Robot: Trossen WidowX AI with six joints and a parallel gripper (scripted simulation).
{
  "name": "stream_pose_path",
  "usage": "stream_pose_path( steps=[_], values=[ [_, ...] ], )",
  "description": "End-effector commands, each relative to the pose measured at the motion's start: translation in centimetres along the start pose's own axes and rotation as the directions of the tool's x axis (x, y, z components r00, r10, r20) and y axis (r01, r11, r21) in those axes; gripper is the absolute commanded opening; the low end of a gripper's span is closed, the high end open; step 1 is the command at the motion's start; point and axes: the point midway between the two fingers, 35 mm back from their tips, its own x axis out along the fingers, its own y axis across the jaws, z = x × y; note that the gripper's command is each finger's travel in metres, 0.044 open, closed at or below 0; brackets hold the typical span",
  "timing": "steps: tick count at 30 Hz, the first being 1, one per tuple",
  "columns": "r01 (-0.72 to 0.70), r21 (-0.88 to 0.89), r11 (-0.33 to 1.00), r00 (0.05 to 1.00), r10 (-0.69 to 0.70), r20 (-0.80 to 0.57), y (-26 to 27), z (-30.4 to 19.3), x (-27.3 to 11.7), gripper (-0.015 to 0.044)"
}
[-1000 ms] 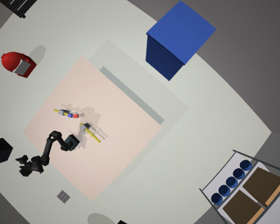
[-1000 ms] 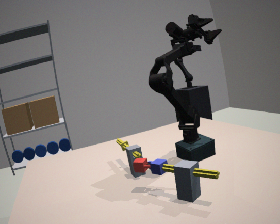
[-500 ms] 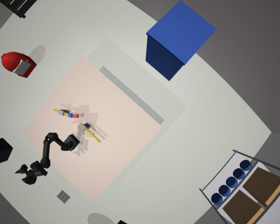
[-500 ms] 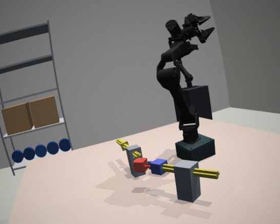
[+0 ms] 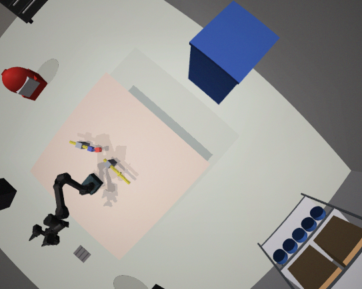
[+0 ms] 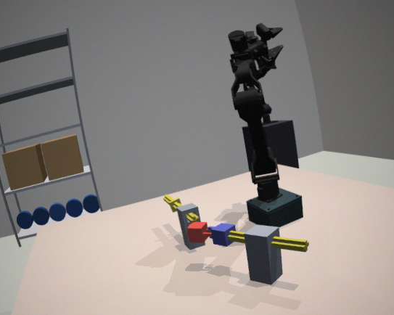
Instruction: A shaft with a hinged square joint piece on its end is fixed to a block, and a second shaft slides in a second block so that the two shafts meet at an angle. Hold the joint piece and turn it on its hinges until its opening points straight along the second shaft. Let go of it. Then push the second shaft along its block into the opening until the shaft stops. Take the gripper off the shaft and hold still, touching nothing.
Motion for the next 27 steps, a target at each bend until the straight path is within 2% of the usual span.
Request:
stream_pose_path(
  steps=[1,10,18,27],
  values=[
    [-0.103,0.018,0.995,0.99,0.1,0.102,2.2,2.7,-1.3,0.044],
    [-0.338,0.008,0.941,0.901,0.321,0.29,7.4,7.7,-5.7,0.044],
    [-0.437,-0.038,0.899,0.806,0.41,0.427,9.2,10.5,-8.6,0.044],
    [-0.637,-0.111,0.762,0.597,0.58,0.554,12.4,13.7,-15.8,0.044]
  ],
)
